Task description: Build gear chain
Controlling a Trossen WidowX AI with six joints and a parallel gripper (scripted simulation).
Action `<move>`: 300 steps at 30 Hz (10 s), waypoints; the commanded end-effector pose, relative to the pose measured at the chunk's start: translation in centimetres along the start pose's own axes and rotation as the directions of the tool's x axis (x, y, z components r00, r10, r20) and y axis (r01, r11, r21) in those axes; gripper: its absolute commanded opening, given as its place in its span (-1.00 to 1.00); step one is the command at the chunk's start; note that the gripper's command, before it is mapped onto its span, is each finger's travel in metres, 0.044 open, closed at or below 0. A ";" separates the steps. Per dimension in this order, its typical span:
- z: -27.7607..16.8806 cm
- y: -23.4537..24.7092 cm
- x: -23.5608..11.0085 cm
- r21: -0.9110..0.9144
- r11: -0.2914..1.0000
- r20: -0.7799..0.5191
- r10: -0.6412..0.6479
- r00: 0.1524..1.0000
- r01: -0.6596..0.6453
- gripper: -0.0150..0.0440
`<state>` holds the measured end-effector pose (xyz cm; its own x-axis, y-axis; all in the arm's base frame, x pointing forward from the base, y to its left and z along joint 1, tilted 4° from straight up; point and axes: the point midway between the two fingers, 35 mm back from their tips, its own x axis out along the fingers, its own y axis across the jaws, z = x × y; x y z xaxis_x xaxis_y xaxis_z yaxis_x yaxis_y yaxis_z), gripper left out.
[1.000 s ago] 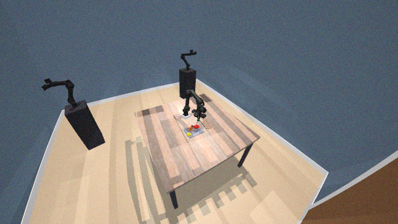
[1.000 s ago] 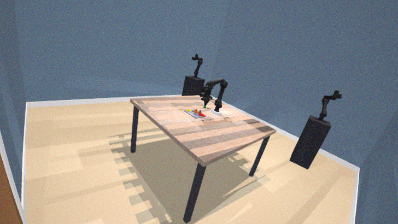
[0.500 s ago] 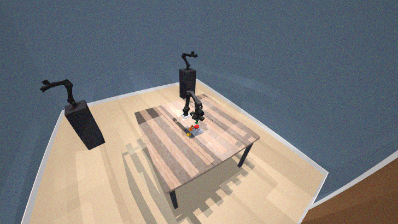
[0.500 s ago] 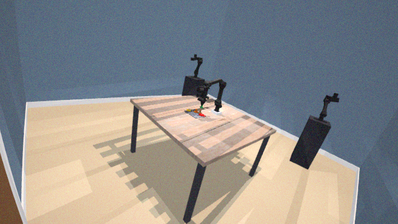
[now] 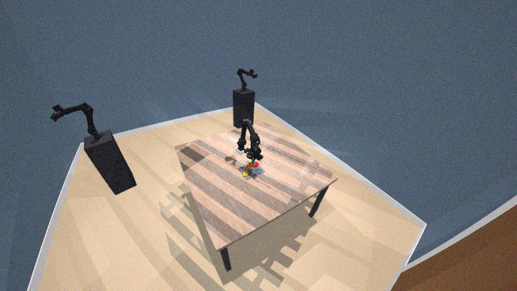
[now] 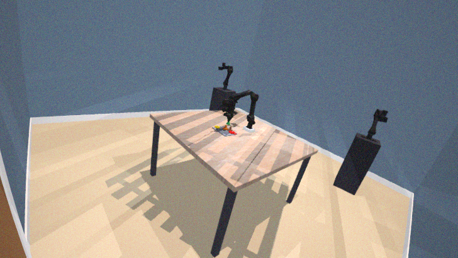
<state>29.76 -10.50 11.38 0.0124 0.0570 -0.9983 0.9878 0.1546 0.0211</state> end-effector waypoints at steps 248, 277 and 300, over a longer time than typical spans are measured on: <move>-17.6 4.1 -4.4 -0.473 0.881 -0.001 0.018 1.000 -0.016 1.00; -29.8 -0.5 -6.1 -0.483 0.875 -0.023 0.005 1.000 -0.015 1.00; -29.8 -0.5 -6.1 -0.483 0.875 -0.023 0.005 1.000 -0.015 1.00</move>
<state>24.62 18.41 19.00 0.0154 0.0785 -0.9968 0.7864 0.6148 0.0606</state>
